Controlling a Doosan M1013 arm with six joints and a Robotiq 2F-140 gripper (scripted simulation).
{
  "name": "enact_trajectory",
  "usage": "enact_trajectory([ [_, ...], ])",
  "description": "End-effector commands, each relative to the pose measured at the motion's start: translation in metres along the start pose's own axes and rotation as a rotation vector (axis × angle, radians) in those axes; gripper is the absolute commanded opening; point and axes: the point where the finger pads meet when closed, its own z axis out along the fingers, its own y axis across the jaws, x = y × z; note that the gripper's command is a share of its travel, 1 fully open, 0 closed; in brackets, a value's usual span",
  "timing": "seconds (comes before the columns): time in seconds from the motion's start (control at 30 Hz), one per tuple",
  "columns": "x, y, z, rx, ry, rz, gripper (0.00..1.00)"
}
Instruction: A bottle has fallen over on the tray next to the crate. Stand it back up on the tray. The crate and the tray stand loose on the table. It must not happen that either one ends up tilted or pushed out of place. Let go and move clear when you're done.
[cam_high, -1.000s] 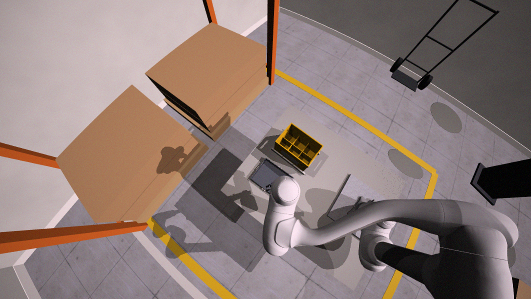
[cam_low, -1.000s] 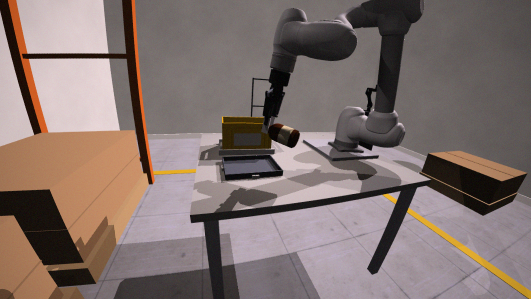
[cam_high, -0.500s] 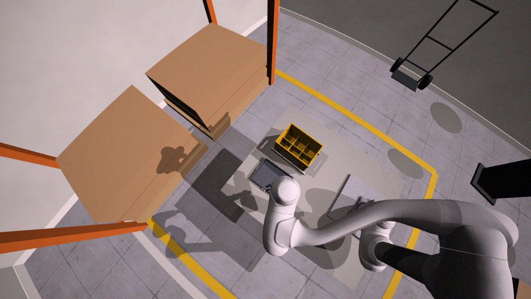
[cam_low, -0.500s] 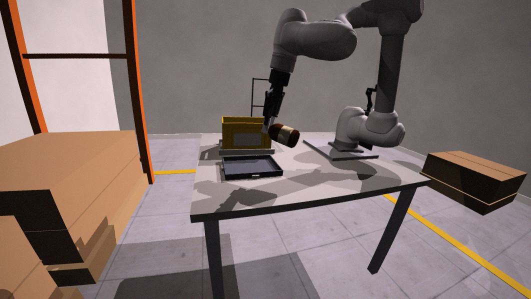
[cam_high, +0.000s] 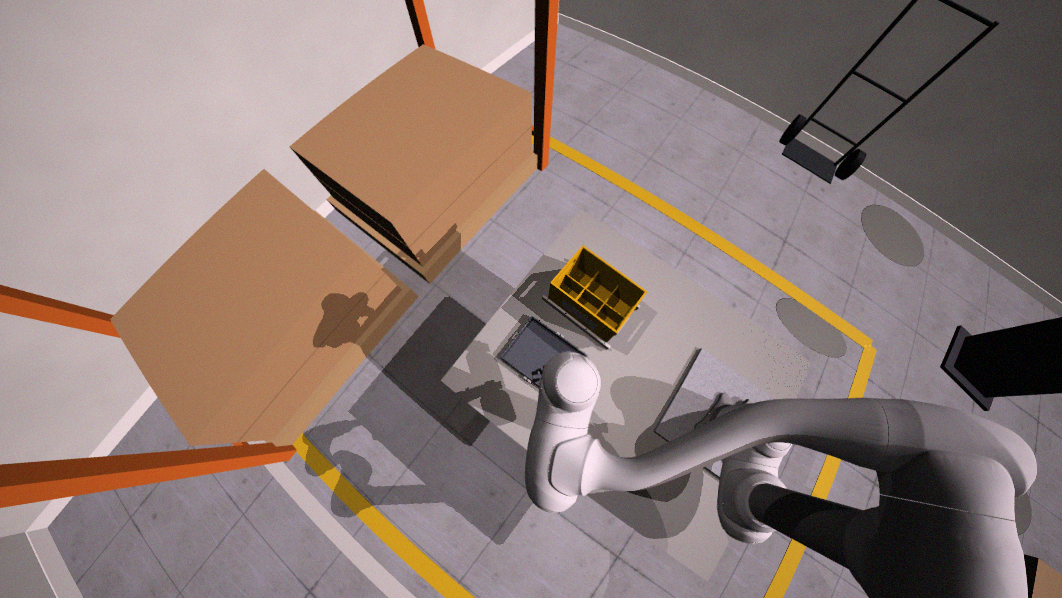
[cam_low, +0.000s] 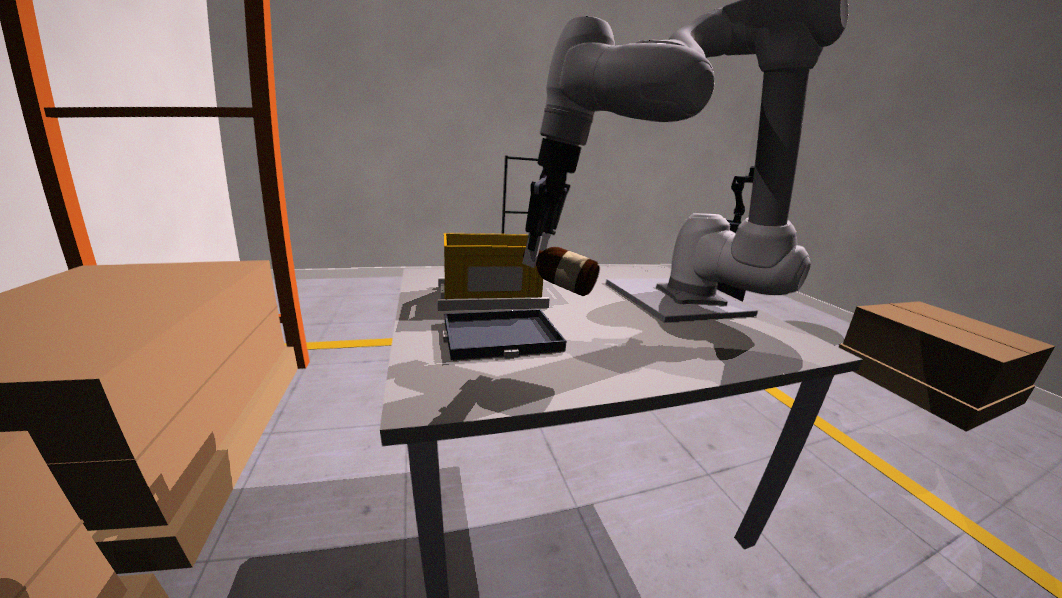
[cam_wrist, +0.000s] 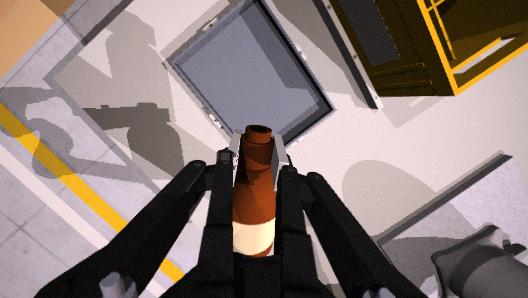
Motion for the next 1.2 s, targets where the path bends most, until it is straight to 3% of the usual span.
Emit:
enact_trajectory([
  [0.0, 0.0000, 0.0001, -0.0001, 0.000, 0.002, 0.000, 0.10],
  [1.17, -0.0029, 0.0003, -0.0004, -0.001, 0.164, 0.000, 0.10],
])
